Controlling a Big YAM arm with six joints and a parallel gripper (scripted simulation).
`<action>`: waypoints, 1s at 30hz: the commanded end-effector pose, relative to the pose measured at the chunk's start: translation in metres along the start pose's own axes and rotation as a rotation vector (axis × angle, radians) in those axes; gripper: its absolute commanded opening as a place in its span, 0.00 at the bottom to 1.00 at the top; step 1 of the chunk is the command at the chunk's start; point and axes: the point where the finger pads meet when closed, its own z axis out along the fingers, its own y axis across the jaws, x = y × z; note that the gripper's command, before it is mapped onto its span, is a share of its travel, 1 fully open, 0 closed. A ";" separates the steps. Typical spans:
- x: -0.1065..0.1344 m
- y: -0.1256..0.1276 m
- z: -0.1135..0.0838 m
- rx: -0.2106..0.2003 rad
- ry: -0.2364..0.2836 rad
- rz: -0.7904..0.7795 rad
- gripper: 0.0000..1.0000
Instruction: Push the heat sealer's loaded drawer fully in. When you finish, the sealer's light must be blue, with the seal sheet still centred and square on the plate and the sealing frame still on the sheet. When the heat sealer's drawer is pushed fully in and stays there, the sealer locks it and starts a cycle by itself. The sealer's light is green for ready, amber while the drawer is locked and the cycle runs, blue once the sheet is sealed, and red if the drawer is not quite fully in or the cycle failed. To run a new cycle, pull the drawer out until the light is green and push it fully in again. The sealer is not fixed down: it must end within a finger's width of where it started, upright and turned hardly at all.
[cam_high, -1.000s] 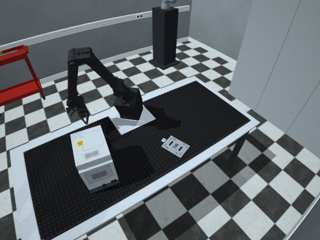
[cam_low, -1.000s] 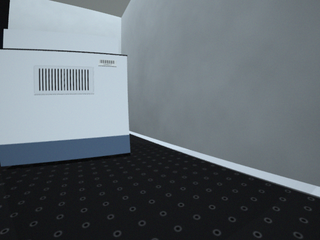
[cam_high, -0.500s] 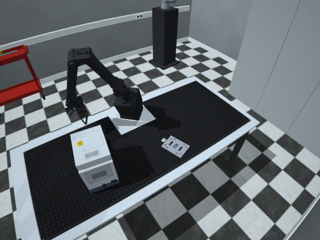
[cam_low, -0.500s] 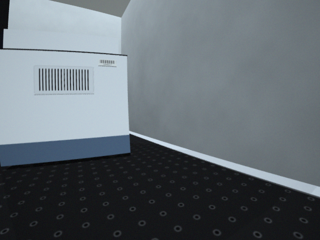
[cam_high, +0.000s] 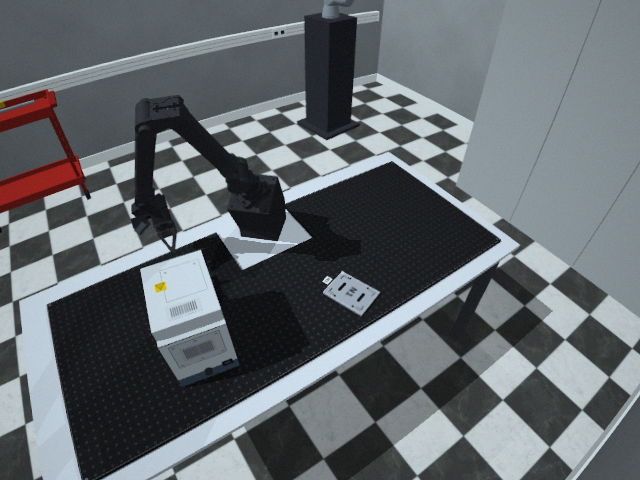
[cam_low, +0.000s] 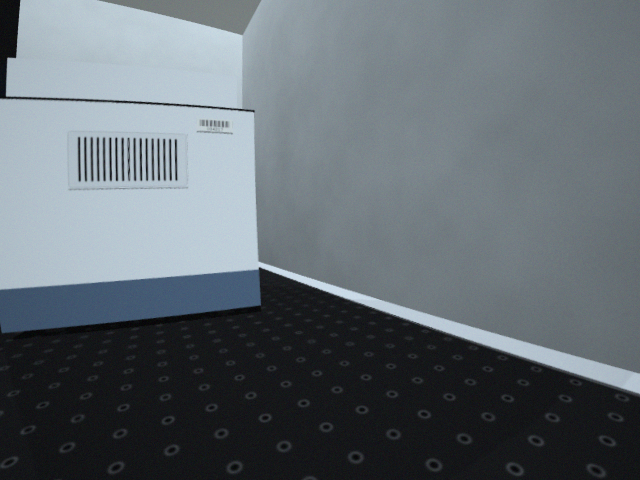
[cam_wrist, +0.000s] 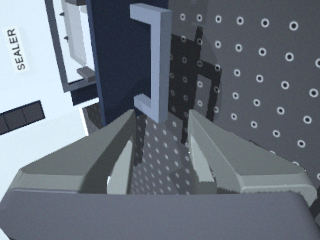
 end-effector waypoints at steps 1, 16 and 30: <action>0.005 -0.003 0.008 -0.005 0.010 0.034 0.30; 0.002 0.001 0.014 -0.002 0.006 0.018 0.30; 0.000 0.004 0.021 -0.001 0.002 0.007 0.30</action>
